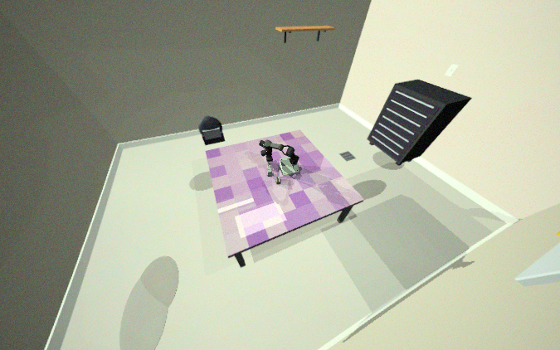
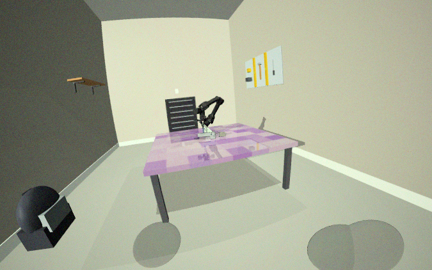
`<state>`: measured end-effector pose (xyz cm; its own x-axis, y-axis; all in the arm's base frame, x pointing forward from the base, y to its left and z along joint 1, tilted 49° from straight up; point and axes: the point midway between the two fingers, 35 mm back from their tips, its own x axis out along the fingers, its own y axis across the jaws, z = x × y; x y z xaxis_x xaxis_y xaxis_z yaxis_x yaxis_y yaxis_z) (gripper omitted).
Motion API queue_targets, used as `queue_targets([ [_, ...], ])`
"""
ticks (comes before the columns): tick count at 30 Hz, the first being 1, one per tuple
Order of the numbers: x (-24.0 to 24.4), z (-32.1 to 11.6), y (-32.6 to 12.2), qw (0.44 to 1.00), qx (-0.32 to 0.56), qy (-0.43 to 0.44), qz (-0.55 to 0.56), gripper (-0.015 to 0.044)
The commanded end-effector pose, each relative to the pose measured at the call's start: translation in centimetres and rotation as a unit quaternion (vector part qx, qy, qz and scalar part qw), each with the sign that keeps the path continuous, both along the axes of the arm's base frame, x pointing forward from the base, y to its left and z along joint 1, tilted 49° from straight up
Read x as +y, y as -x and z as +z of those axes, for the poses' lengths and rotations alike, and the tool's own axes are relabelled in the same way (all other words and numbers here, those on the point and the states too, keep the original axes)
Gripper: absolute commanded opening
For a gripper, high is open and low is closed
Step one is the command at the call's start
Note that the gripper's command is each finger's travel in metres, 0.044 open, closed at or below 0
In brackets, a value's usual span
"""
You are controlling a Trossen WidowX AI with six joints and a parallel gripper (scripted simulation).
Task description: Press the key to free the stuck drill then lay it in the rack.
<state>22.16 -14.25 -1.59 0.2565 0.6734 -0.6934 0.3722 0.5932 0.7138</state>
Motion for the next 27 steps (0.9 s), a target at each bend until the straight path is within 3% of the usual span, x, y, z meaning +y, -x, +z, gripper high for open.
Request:
queue_targets([
  [1, 2.1, -1.2, -0.1, 1.000, 0.013, -0.021, 0.017, 0.0000],
  [5, 2.3, -1.3, -0.2, 1.000, 0.013, -0.021, 0.018, 0.0000],
  [15, -3.9, 3.6, 1.1, 1.000, 0.014, -0.019, 0.017, 0.0263],
  [19, -3.5, 3.2, 0.6, 1.000, 0.003, -0.011, 0.017, 0.0368],
  [22, -0.8, 4.1, -1.8, 0.988, -0.094, 0.034, 0.119, 0.0440],
  [27, 6.1, 6.3, -5.7, 0.885, -0.306, 0.110, 0.334, 0.0440],
])
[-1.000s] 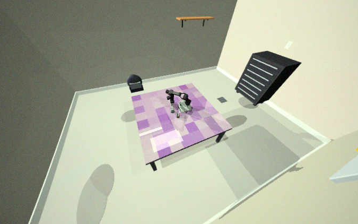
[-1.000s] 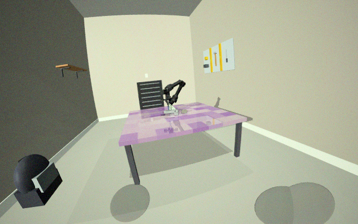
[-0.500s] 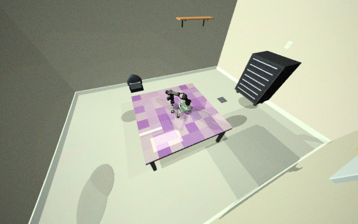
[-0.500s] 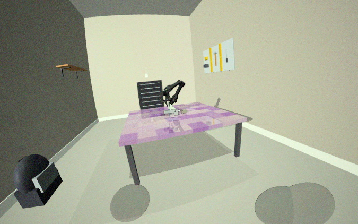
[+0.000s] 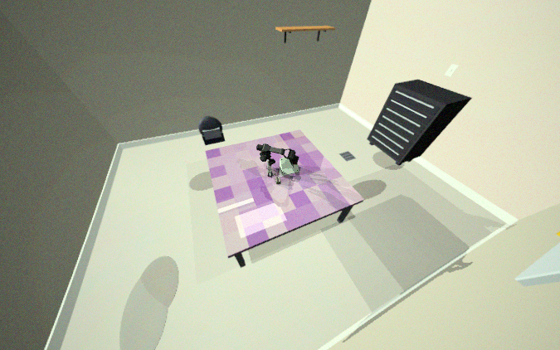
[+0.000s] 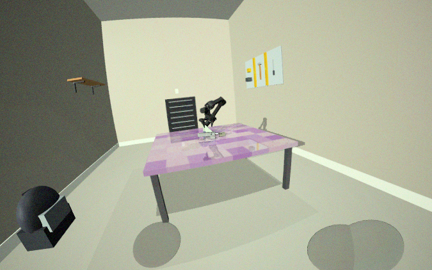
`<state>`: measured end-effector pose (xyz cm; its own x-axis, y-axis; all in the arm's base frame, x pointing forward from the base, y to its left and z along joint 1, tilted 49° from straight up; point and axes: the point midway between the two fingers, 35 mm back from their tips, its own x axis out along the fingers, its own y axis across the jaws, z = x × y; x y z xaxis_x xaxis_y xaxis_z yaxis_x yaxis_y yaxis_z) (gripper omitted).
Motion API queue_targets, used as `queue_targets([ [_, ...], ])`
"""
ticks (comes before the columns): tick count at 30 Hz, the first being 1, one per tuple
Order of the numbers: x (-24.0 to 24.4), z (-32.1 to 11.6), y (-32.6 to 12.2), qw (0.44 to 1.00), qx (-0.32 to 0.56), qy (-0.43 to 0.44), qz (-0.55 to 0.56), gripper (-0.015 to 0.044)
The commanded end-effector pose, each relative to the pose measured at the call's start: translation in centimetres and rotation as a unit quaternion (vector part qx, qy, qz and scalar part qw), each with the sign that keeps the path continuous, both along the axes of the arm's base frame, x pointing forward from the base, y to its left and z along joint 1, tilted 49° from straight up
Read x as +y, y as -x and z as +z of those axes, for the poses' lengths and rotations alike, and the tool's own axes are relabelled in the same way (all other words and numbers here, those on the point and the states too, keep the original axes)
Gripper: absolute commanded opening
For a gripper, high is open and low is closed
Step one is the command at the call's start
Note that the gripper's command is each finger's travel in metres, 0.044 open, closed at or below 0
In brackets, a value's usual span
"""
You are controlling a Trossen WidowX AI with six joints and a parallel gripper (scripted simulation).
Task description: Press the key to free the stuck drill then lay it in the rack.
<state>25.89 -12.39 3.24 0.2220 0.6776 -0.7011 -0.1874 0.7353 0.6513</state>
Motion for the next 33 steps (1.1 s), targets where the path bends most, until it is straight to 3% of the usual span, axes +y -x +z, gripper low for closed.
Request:
queue_targets([
  [1, 5.8, 1.9, -2.4, 0.967, -0.175, 0.050, 0.177, 0.0440],
  [4, 10.2, 3.2, -3.3, 0.903, -0.299, 0.075, 0.298, 0.0440],
  [6, 11.4, 3.6, -3.4, 0.883, -0.329, 0.080, 0.326, 0.0440],
  [33, 12.0, 2.6, -3.6, 0.882, -0.330, 0.080, 0.326, 0.0440],
])
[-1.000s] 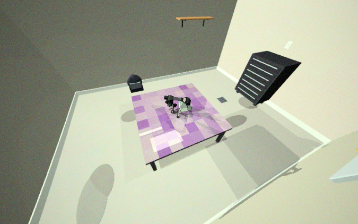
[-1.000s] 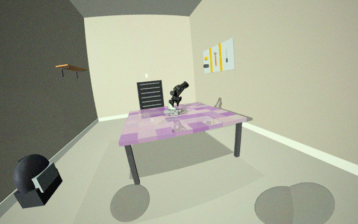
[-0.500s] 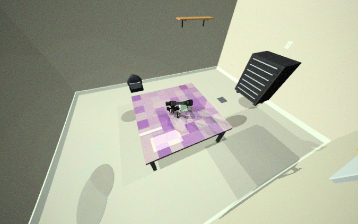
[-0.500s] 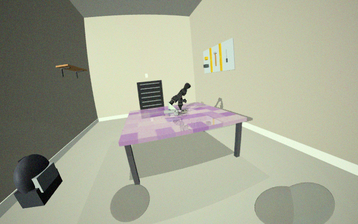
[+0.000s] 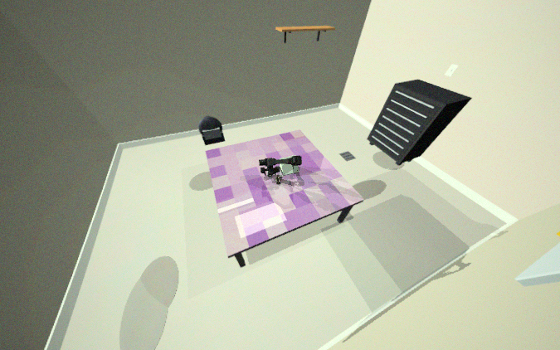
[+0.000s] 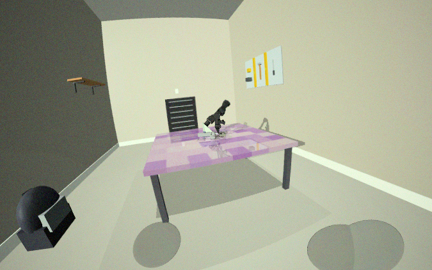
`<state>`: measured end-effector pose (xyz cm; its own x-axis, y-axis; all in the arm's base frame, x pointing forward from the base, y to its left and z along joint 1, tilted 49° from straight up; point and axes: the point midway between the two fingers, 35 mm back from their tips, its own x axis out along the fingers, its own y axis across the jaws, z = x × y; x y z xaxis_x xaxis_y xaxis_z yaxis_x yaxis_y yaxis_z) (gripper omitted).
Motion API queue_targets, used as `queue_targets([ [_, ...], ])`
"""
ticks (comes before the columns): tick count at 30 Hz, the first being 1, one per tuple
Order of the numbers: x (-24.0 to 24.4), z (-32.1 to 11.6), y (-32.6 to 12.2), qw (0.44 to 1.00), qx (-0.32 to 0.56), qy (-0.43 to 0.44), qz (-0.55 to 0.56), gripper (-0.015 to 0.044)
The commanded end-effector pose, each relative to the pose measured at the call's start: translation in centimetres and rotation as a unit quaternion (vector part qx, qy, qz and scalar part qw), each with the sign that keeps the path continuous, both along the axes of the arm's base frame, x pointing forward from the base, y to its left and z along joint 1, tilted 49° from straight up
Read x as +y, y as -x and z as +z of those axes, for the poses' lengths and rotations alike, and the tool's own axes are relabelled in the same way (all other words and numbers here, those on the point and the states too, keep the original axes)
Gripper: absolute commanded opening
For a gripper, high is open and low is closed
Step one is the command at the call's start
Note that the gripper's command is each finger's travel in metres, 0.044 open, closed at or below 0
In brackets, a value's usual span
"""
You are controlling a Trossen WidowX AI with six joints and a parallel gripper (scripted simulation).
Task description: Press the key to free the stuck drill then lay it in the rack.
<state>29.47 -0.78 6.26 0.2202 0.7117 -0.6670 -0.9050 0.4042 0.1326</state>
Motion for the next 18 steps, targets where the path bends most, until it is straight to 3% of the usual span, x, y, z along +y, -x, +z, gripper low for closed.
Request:
queue_targets([
  [1, 0.4, -0.6, 0.0, 1.000, 0.003, -0.003, 0.000, 0.0440],
  [18, 1.9, -2.9, -0.3, 1.000, 0.003, -0.004, 0.000, 0.0440],
])
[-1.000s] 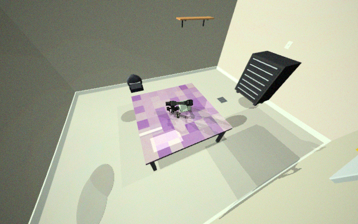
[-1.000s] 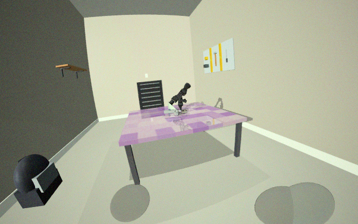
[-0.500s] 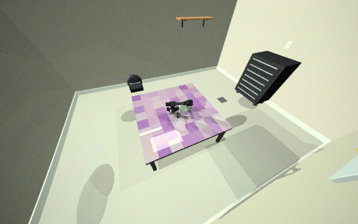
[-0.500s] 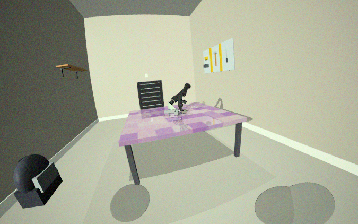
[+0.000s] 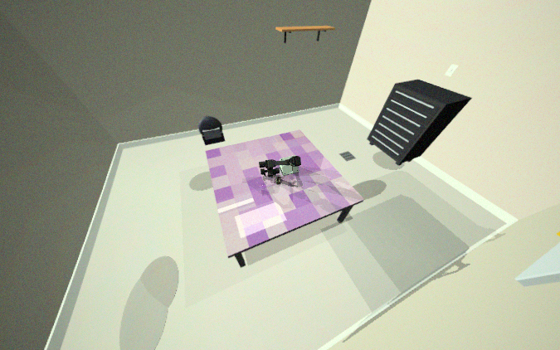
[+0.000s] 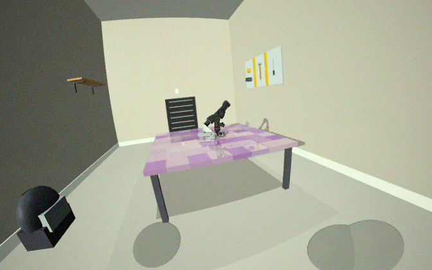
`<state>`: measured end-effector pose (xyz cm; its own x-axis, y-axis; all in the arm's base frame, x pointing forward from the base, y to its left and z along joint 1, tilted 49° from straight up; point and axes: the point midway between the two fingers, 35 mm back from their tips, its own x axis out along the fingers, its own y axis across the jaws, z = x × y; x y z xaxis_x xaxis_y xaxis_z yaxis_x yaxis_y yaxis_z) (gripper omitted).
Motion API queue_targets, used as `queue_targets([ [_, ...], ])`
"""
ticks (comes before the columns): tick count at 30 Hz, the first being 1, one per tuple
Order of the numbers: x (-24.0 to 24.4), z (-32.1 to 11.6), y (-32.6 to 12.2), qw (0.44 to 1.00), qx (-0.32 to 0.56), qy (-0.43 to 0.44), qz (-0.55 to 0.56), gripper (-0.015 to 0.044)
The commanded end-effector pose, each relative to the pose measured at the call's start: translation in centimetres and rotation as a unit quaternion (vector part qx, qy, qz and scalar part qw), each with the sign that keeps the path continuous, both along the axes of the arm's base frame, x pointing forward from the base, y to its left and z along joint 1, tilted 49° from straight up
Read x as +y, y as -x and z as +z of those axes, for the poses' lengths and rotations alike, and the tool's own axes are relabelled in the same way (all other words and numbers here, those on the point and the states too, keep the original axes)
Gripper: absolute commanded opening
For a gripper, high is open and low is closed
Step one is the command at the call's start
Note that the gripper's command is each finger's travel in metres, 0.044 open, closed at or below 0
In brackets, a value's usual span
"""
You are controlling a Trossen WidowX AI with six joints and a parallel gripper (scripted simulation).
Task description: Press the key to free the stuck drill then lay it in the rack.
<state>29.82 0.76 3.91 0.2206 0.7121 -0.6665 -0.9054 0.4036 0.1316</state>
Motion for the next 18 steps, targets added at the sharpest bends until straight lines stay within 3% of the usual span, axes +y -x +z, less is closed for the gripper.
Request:
queue_targets([
  [1, 0.49, -0.64, 0.04, 1.000, 0.004, -0.004, -0.001, 0.0440],
  [10, 1.08, -1.45, 0.02, 1.000, 0.004, -0.005, 0.000, 0.0440],
  [18, 0.86, -1.19, -0.04, 1.000, 0.001, -0.001, 0.001, 0.0230],
])
